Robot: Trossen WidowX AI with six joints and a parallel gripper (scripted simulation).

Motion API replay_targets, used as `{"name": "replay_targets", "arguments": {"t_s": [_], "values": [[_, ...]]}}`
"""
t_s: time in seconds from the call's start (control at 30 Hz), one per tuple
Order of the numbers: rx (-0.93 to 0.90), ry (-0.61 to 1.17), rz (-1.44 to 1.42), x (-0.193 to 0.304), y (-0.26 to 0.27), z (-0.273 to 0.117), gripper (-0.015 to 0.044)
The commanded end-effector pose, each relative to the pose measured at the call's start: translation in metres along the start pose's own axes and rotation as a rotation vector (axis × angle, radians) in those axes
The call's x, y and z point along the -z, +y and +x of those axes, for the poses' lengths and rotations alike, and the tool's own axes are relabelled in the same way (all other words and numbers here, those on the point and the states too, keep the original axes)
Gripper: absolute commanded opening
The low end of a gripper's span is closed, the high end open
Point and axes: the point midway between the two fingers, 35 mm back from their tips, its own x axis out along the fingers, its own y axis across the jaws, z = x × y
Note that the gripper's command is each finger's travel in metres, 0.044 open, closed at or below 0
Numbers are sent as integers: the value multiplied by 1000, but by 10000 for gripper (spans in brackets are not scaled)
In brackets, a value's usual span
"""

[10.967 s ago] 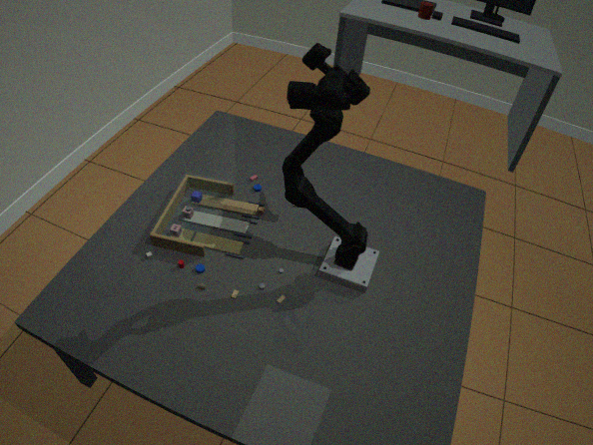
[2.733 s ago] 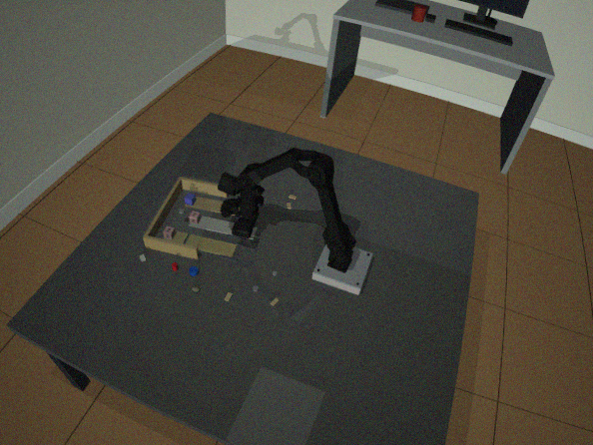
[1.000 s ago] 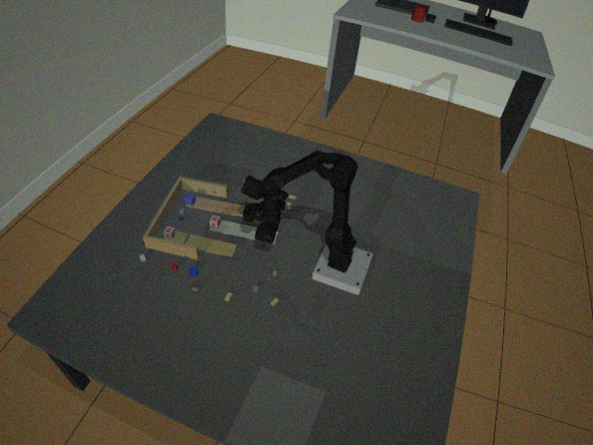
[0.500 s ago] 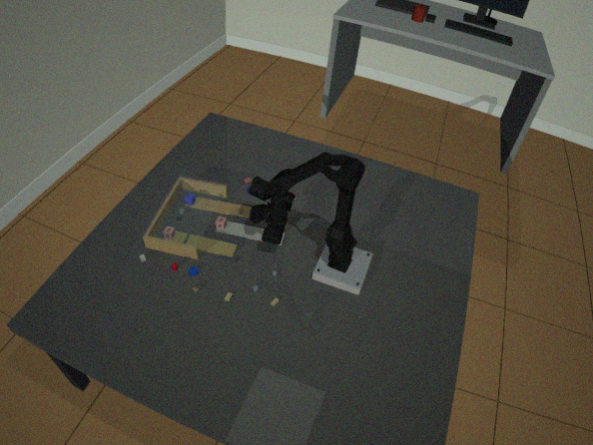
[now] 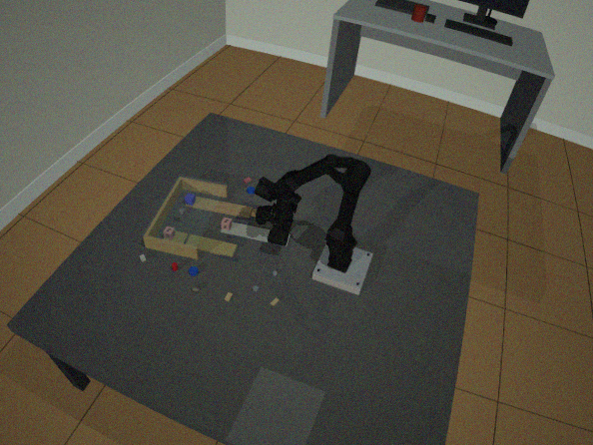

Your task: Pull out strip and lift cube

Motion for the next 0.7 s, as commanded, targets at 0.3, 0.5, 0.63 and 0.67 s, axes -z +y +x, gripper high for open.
{"name": "replay_targets", "arguments": {"t_s": [0.3,0.5,0.63,0.67], "values": [[-5,22,3,-4,-1,-41,26],[-5,20,53,-32,0,-42,184],[-5,19,53,-48,1,-43,289],[-5,19,53,-51,1,-43,315]]}}
